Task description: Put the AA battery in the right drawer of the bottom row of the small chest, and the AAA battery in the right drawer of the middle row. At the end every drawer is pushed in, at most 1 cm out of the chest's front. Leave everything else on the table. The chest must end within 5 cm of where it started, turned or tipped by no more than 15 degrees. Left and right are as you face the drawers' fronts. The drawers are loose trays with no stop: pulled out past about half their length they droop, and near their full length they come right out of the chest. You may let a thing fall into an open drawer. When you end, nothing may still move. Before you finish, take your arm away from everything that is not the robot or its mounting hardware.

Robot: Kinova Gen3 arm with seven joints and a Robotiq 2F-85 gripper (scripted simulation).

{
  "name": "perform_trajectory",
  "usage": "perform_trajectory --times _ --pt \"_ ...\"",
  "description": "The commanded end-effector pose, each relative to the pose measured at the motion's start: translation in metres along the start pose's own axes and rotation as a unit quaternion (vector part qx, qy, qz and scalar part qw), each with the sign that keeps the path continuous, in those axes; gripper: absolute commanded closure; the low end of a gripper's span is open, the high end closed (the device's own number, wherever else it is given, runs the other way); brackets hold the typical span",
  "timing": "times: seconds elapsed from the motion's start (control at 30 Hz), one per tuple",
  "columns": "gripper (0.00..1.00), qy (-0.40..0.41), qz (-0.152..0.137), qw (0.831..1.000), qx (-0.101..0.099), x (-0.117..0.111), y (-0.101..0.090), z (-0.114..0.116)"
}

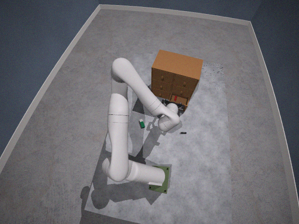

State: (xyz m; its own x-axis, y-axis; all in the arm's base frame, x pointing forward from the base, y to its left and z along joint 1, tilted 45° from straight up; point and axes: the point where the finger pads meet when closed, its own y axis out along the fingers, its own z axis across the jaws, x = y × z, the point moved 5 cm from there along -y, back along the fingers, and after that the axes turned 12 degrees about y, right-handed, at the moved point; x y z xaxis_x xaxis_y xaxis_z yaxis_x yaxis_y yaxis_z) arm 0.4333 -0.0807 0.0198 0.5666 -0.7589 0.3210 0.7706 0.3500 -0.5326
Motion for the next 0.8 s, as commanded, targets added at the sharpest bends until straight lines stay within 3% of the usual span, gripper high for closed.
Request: perform_trajectory --times 0.0,0.07,0.47,0.77 --pt "0.00 0.010 -0.002 1.000 -0.008 -0.009 -0.016 -0.008" --pt "0.00 0.010 -0.002 1.000 -0.008 -0.009 -0.016 -0.008" --pt "0.00 0.010 -0.002 1.000 -0.008 -0.043 -0.062 -0.014" --pt "0.00 0.010 -0.002 1.000 -0.008 -0.052 -0.075 -0.015"
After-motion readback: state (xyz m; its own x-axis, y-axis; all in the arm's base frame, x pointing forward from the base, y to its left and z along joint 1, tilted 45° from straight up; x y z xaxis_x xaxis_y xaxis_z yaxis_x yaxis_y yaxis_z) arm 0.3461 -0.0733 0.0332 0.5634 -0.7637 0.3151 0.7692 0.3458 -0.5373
